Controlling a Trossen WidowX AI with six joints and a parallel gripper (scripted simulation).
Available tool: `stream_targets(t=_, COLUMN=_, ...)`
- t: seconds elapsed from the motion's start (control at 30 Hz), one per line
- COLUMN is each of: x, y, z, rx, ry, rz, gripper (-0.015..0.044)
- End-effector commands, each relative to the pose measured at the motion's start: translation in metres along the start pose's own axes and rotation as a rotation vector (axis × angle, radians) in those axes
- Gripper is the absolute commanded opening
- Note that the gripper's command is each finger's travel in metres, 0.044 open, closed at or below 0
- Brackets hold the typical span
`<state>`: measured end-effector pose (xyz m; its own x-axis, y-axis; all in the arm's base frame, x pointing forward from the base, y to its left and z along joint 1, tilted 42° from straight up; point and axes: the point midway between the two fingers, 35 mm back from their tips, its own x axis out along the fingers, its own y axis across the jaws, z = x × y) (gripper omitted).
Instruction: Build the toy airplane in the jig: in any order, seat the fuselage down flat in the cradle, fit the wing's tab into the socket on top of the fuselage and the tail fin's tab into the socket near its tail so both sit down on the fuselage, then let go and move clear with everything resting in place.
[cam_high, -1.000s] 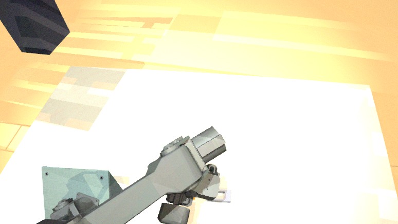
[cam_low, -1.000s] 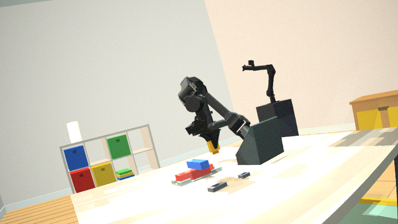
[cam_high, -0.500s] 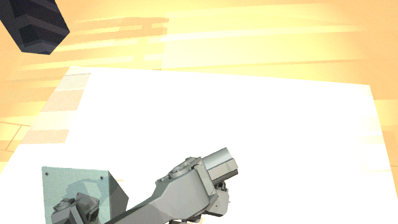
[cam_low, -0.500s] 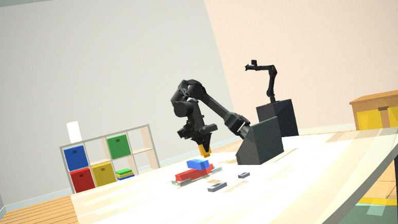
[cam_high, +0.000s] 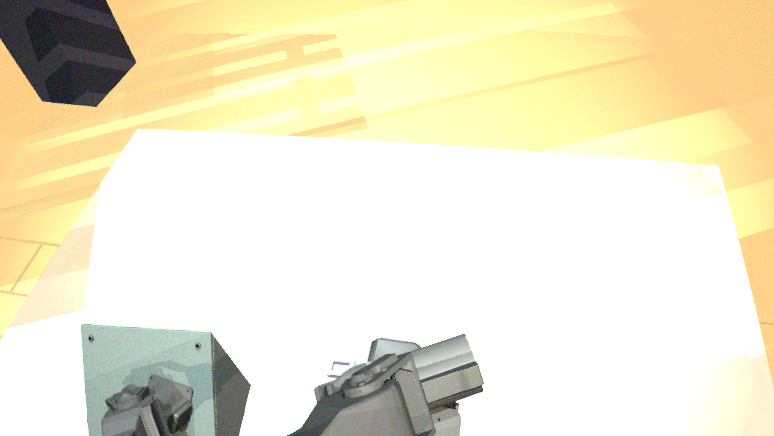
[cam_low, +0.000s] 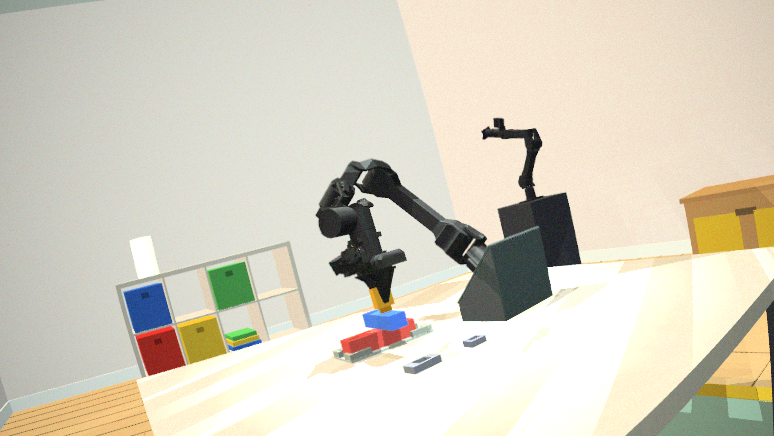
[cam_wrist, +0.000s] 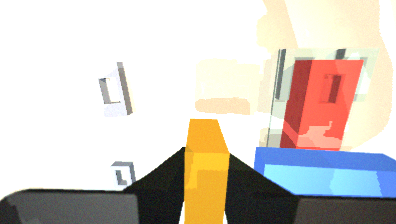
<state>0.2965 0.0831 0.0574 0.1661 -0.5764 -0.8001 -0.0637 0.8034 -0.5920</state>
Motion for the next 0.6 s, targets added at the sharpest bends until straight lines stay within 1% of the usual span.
stream_targets(t=0.0, x=-0.001, y=-0.011, z=0.007, rx=-0.001, ry=-0.013, rz=-0.005, gripper=0.0000)
stream_targets(t=0.57, x=0.005, y=-0.060, z=0.024, rx=-0.010, ry=-0.018, rz=-0.040, gripper=0.0000)
